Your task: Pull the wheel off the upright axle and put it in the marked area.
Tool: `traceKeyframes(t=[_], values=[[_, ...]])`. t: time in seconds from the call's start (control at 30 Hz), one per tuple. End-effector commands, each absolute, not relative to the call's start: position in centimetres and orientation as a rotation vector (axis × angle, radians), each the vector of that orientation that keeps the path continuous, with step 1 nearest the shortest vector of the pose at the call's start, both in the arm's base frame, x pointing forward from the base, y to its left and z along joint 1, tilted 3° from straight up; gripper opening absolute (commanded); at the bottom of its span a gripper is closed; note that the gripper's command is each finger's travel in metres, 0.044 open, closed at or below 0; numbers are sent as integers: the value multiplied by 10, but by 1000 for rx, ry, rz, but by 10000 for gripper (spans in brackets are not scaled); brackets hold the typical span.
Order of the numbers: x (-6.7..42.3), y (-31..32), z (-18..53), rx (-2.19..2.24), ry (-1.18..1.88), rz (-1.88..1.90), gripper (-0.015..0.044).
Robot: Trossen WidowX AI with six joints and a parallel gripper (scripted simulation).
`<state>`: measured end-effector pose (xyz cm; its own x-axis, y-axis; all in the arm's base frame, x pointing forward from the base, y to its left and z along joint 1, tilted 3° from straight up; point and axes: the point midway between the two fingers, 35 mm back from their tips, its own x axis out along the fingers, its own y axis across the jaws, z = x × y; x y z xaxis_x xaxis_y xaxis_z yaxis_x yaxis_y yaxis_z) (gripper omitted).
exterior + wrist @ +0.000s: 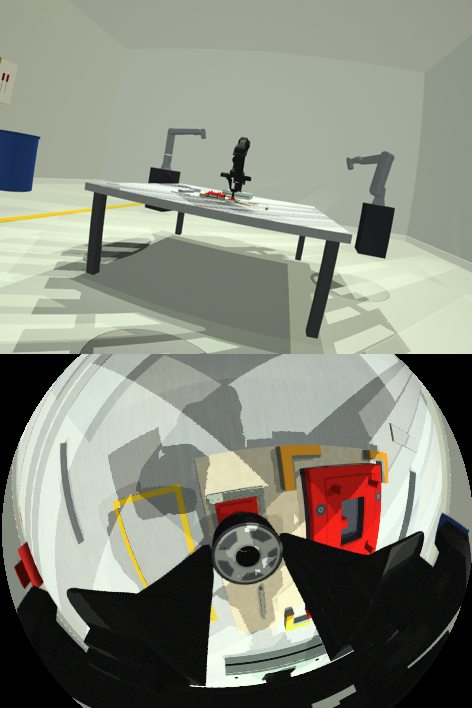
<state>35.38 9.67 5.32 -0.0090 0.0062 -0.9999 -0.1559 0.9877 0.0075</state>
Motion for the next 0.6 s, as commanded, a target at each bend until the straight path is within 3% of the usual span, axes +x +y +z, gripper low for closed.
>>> traceKeyframes(t=[0.0,0.57], values=[[354,97,56,-116,1575,126,0],[354,97,73,-117,1576,125,0]])
